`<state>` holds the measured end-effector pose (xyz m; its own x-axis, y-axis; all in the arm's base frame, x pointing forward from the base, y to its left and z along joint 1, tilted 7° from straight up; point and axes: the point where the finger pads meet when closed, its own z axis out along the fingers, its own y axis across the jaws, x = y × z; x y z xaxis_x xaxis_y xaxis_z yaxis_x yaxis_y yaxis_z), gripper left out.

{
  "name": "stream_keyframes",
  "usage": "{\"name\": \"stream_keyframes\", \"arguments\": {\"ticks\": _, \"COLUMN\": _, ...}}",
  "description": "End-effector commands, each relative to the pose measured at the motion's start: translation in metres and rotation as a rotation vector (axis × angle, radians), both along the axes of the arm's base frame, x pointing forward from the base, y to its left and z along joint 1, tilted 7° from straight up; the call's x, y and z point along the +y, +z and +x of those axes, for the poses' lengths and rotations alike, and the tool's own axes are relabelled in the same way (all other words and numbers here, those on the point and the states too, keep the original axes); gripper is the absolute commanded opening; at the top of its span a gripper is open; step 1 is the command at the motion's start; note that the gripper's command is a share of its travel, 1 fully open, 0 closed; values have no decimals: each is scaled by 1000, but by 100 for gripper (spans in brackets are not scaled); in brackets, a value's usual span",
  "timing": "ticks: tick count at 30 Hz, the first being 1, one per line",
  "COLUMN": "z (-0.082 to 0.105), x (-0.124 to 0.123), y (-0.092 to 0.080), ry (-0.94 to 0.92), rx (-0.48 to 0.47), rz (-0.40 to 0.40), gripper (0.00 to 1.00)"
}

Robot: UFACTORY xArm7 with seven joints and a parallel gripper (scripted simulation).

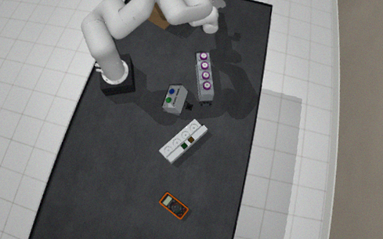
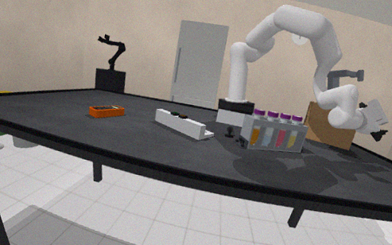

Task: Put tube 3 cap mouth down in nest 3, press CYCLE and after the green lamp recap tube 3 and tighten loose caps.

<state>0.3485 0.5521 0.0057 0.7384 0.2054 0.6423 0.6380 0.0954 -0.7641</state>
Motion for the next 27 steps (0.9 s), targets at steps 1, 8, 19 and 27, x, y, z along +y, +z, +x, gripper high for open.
{"name": "stream_keyframes", "arguments": {"ticks": 1, "z": 1, "x": 1, "y": 2, "ry": 1, "rx": -3, "rz": 4, "gripper": 100}}
{"name": "stream_keyframes", "arguments": {"ticks": 8, "z": 1, "x": 1, "y": 2, "ry": 1, "rx": -3, "rz": 4, "gripper": 100}}
{"name": "stream_keyframes", "arguments": {"ticks": 19, "z": 1, "x": 1, "y": 2, "ry": 1, "rx": -3, "rz": 4, "gripper": 46}}
{"name": "stream_keyframes", "arguments": {"ticks": 27, "z": 1, "x": 1, "y": 2, "ry": 1, "rx": -3, "rz": 4, "gripper": 46}}
